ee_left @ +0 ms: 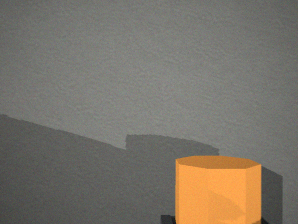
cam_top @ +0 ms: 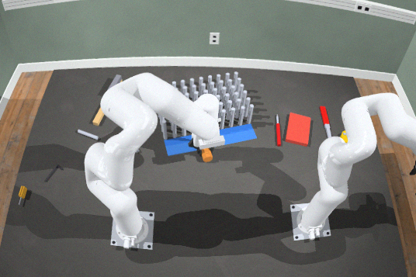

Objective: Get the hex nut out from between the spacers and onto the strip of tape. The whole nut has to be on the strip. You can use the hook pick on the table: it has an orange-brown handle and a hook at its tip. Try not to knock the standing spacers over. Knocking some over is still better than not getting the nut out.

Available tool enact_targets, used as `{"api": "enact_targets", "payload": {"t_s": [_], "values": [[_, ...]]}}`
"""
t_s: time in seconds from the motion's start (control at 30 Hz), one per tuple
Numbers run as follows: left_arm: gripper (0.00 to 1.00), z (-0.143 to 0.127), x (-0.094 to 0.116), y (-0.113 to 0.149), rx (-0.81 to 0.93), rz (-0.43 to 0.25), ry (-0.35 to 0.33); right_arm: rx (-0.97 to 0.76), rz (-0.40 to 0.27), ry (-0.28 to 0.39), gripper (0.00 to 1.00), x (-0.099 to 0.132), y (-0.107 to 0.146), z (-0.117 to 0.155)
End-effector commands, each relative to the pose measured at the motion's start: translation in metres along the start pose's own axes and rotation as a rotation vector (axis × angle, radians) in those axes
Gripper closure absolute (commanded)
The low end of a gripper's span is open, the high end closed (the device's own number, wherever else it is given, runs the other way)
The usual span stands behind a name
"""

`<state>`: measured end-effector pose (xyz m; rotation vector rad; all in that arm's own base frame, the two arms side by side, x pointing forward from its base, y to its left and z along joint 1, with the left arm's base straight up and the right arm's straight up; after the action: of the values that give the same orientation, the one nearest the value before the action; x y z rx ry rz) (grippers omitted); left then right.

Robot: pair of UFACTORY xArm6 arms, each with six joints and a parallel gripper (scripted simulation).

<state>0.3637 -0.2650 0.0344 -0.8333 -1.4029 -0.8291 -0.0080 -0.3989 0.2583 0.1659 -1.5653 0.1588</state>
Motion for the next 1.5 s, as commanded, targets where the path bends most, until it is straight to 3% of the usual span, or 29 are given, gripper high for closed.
{"api": "enact_targets", "payload": {"t_s": [0.0, 0.8, 1.47], "values": [[1.0, 0.001, 0.001, -0.008, 0.0, -0.002, -0.003, 0.0, 0.004, 0.001, 0.0, 0.002, -0.001, 0.0], [1.0, 0.008, 0.001, -0.043, 0.0, -0.001, -0.003, 0.0, 0.004, 0.001, 0.0, 0.002, -0.001, 0.0], [1.0, 0.008, 0.001, -0.047, 0.0, -0.001, -0.003, 0.0, 0.004, 0.001, 0.0, 0.002, -0.001, 0.0]]}}
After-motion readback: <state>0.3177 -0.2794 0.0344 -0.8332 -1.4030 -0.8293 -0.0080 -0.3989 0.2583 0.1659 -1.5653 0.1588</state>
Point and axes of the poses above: on each arm, the point where the finger pads meet when closed, its own x axis back along the fingers, its own z axis across the jaws, y = z × x, the point moved 1 cm from there along x, back along the fingers, and after that the axes turned 13 degrees about x, right-handed, at the moved point
